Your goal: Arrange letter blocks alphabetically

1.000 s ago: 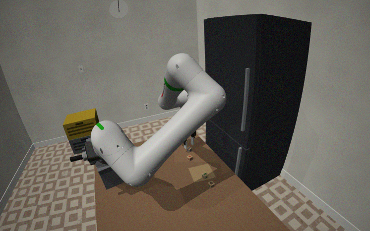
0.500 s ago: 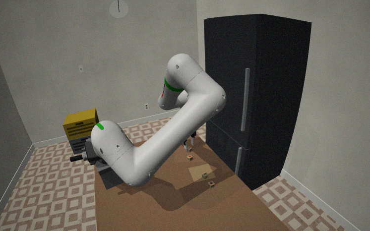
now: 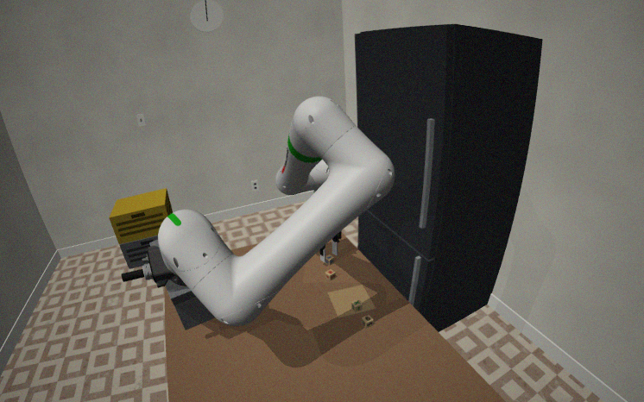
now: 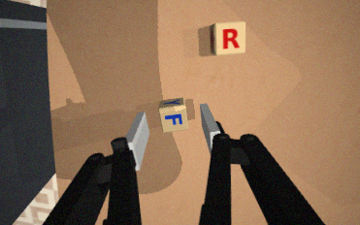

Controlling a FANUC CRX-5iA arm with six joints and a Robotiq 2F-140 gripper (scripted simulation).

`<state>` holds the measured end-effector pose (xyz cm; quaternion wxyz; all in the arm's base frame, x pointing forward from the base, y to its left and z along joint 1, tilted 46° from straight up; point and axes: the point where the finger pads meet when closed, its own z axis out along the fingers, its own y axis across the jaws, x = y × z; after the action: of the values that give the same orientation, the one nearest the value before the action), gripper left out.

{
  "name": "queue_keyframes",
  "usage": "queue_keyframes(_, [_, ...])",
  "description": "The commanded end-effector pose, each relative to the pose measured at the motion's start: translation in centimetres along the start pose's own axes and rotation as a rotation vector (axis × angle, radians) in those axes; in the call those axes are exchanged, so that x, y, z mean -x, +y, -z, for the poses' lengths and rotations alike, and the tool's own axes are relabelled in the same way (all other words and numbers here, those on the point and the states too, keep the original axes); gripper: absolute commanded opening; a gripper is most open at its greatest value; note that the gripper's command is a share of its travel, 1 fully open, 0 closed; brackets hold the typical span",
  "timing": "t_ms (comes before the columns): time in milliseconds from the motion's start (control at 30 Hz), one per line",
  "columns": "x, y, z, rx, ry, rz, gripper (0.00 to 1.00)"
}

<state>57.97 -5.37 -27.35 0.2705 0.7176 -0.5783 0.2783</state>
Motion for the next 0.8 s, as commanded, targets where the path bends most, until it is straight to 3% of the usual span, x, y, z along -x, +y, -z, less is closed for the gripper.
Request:
queue_keyframes(0, [0.0,0.0,-0.9,-0.001,0.000,0.000,0.40])
queue_keyframes(267, [0.0,0.0,-2.3,-0.001,0.000,0.000,0.40])
queue_keyframes(767, [0.0,0.0,-2.5,-0.001,0.000,0.000,0.40])
